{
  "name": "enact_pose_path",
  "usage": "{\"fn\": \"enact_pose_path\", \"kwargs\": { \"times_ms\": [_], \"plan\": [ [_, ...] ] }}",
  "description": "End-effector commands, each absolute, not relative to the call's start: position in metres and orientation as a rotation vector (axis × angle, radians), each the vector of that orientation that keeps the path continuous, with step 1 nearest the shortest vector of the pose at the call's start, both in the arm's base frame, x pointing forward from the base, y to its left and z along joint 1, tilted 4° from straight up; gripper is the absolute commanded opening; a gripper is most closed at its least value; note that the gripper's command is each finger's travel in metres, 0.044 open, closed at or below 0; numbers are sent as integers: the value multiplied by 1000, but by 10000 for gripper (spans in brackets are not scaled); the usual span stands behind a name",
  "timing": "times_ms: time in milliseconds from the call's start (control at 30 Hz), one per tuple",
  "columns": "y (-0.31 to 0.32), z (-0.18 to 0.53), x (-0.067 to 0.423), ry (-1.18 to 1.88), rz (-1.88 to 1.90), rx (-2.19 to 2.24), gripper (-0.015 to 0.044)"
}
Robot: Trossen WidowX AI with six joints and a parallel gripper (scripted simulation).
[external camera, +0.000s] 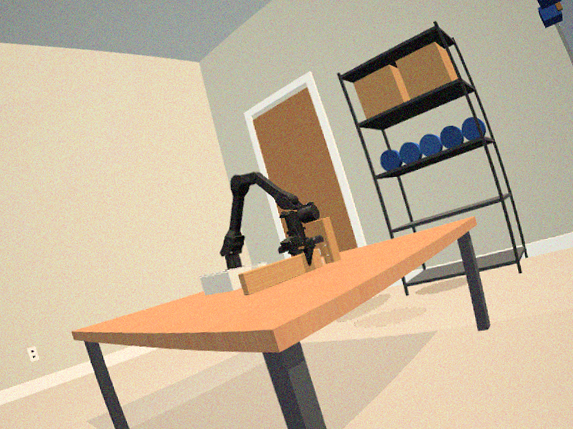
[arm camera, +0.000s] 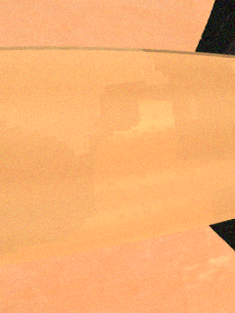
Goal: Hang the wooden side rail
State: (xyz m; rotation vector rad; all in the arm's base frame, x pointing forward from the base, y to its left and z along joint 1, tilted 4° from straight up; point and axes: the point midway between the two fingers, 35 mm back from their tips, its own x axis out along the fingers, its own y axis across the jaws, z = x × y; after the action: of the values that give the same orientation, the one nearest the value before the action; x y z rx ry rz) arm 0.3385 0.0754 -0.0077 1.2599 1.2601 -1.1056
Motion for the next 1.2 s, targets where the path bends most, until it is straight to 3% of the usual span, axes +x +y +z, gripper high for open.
{"fn": "enact_pose_path", "kwargs": {
  "times_ms": [0, 67, 200, 1167],
  "plan": [
    [75, -8, 339, 1254, -1110, 1261, 105],
    [75, -8, 339, 1254, -1110, 1261, 92],
    [75, -8, 339, 1254, -1110, 1261, 0],
    [75, -7, 349, 1253, -1109, 1262, 0]
  ]
}}
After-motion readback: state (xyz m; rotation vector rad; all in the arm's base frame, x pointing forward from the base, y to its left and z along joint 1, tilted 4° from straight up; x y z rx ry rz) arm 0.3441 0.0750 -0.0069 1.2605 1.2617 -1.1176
